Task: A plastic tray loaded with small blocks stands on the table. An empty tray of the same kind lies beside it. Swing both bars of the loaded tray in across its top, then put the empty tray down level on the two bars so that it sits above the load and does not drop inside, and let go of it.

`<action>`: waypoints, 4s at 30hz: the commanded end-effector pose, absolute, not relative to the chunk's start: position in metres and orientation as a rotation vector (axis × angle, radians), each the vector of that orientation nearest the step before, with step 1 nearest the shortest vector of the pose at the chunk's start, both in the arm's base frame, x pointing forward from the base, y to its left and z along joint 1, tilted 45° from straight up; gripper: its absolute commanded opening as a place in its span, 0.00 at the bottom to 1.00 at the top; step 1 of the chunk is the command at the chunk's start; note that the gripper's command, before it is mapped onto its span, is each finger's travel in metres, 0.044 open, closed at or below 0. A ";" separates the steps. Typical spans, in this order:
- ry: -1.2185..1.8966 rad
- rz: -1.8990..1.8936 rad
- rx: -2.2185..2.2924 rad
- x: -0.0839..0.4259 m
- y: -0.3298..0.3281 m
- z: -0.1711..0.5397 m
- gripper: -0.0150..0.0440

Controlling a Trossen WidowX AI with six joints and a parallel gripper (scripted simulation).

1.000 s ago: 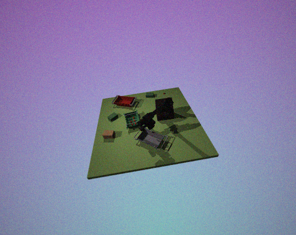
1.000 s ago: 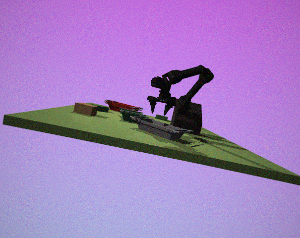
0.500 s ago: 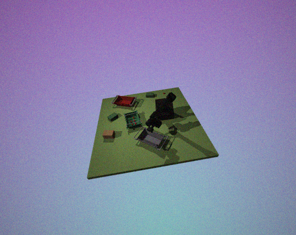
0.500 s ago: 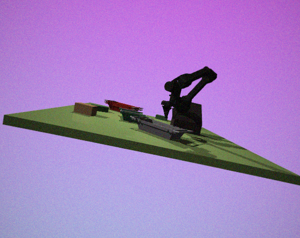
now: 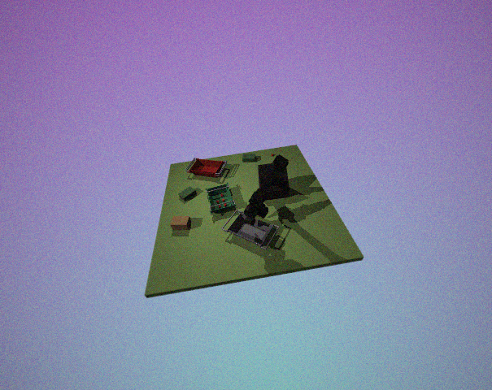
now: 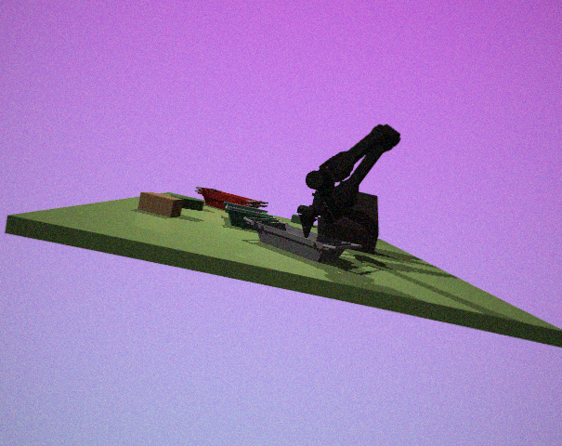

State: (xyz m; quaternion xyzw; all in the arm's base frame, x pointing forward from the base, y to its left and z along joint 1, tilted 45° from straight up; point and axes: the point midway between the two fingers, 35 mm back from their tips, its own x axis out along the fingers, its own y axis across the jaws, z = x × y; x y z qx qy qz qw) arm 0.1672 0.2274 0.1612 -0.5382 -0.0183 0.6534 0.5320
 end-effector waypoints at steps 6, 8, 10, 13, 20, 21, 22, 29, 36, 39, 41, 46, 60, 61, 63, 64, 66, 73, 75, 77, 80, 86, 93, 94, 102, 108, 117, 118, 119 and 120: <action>-0.032 1.564 -1.285 0.167 0.248 0.136 1.00; -0.032 1.564 -1.285 0.167 0.248 0.136 1.00; -0.032 1.564 -1.285 0.167 0.248 0.136 1.00; -0.032 1.564 -1.285 0.167 0.248 0.136 0.98; -0.032 1.564 -1.285 0.167 0.248 0.136 0.80; -0.032 1.564 -1.285 0.167 0.248 0.136 0.78; -0.032 1.564 -1.285 0.167 0.248 0.136 0.75; -0.032 1.564 -1.285 0.167 0.248 0.136 0.62; -0.032 1.564 -1.285 0.167 0.248 0.136 0.54; -0.032 1.564 -1.285 0.167 0.248 0.136 0.51; -0.032 1.564 -1.285 0.167 0.248 0.136 0.48; -0.032 1.564 -1.285 0.167 0.248 0.136 0.43; -0.032 1.565 -1.286 0.167 0.244 0.140 0.27; -0.031 1.565 -1.287 0.167 0.242 0.143 0.26; -0.030 1.565 -1.289 0.167 0.235 0.149 0.25; -0.030 1.565 -1.289 0.167 0.231 0.153 0.25; -0.029 1.565 -1.290 0.166 0.223 0.162 0.25; -0.030 1.564 -1.290 0.157 0.194 0.189 0.25; -0.031 1.564 -1.290 0.156 0.191 0.192 0.25; -0.031 1.564 -1.290 0.156 0.191 0.192 0.25; -0.031 1.564 -1.290 0.156 0.191 0.192 0.25; -0.031 1.564 -1.290 0.156 0.191 0.192 0.25; -0.024 1.567 -1.298 0.159 0.179 0.208 0.25; -0.023 1.568 -1.299 0.159 0.176 0.213 0.25; -0.020 1.570 -1.302 0.159 0.153 0.245 0.25; -0.024 1.566 -1.296 0.154 0.138 0.269 0.25; -0.025 1.565 -1.295 0.153 0.136 0.272 0.25; -0.025 1.565 -1.295 0.153 0.136 0.272 0.25; -0.025 1.565 -1.295 0.153 0.136 0.272 0.25; -0.025 1.565 -1.295 0.153 0.136 0.272 0.25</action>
